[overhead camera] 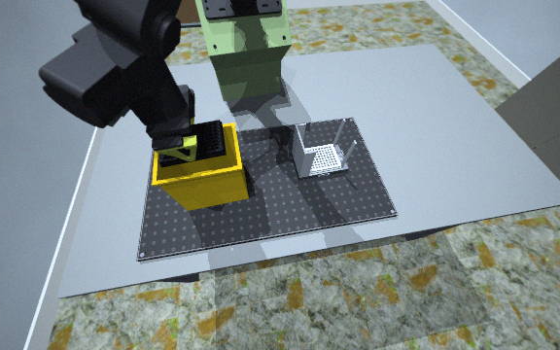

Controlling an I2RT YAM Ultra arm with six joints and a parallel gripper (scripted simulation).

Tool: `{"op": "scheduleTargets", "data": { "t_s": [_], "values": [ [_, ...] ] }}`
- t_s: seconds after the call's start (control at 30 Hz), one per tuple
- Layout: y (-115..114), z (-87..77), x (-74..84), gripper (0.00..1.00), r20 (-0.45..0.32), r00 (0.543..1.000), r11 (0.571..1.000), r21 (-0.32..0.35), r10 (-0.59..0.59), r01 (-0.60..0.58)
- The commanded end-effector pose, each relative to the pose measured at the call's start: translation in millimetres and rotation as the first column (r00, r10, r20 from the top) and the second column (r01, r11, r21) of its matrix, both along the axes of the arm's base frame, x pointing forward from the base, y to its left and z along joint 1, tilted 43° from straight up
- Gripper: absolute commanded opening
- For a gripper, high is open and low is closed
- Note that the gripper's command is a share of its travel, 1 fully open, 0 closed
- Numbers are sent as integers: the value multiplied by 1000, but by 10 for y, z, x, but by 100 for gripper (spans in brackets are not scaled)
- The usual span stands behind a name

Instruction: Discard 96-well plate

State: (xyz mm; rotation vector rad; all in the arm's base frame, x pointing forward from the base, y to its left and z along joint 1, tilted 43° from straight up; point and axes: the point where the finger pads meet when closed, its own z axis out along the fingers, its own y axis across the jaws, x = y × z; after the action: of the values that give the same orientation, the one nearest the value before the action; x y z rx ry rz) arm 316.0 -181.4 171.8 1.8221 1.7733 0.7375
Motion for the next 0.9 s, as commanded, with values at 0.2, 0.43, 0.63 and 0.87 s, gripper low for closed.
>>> {"op": "scheduleTargets", "data": {
  "t_s": [0.2, 0.43, 0.63, 0.87],
  "values": [
    [-50, -52, 97, 0, 11, 1000, 1000, -20, -12, 12],
    [-52, -63, 111, 0, 11, 1000, 1000, -20, -12, 12],
    [-49, -65, 108, 0, 11, 1000, 1000, -20, -12, 12],
    [-43, -68, 105, 0, 11, 1000, 1000, -20, -12, 12]
  ]
}}
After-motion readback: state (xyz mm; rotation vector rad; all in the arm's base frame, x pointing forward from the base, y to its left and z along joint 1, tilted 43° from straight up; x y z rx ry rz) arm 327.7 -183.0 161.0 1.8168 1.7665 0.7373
